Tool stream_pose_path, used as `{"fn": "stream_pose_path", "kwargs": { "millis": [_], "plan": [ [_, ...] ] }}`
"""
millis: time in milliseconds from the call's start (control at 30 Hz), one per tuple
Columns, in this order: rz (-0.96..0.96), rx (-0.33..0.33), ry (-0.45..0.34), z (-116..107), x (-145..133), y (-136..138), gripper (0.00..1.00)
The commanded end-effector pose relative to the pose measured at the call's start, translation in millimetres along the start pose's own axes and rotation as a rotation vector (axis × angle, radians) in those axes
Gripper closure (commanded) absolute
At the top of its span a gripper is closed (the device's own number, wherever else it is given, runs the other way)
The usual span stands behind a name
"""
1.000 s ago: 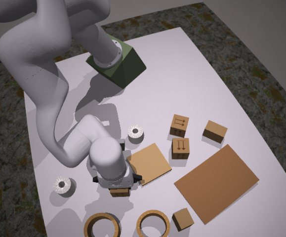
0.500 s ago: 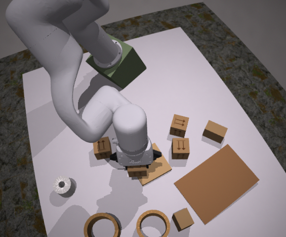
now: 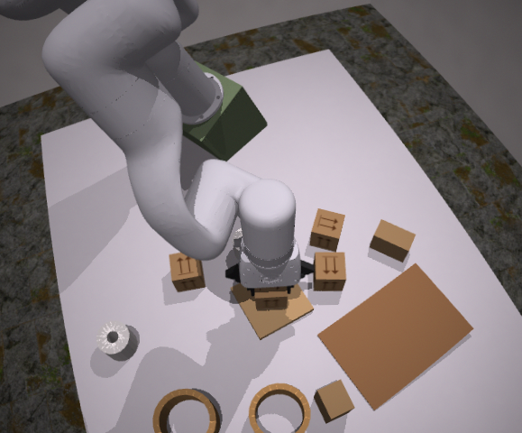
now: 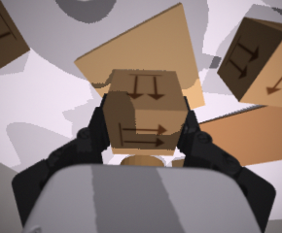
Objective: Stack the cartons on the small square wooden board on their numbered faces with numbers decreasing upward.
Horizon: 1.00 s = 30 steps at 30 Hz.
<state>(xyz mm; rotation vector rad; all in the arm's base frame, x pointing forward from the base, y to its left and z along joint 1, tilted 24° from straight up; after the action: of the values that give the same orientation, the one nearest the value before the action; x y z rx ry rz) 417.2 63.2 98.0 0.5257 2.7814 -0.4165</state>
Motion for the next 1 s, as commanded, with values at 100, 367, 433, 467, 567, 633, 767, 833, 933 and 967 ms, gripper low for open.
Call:
{"fn": "stream_pose_path", "kwargs": {
  "millis": [100,367,433,467,567,633,767,833,933,967],
  "plan": [
    [0.002,0.000,-0.012,9,-2,2,1.00],
    [0.002,0.001,-0.013,17,-2,2,1.00],
    [0.002,0.001,-0.013,17,-2,2,1.00],
    [0.002,0.001,-0.013,17,-2,2,1.00],
    [0.002,0.001,-0.013,17,-2,2,1.00],
    [0.002,0.001,-0.013,17,-2,2,1.00],
    [0.002,0.001,-0.013,17,-2,2,1.00],
    [0.002,0.001,-0.013,17,-2,2,0.00],
    [0.002,0.001,-0.013,17,-2,2,0.00],
    [0.002,0.001,-0.013,17,-2,2,0.00]
  ]
}}
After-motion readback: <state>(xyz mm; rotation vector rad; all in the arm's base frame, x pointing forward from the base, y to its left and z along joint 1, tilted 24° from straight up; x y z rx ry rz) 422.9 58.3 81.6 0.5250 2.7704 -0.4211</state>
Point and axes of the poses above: the point where the finger pads meet when closed, its own z axis out along the fingers, its own y axis across the jaws, x = y × z, the point moved 10 cm from there along -z, back along the fingers, and after that the axes turned 9 degrees about z, right-handed, at the moved point
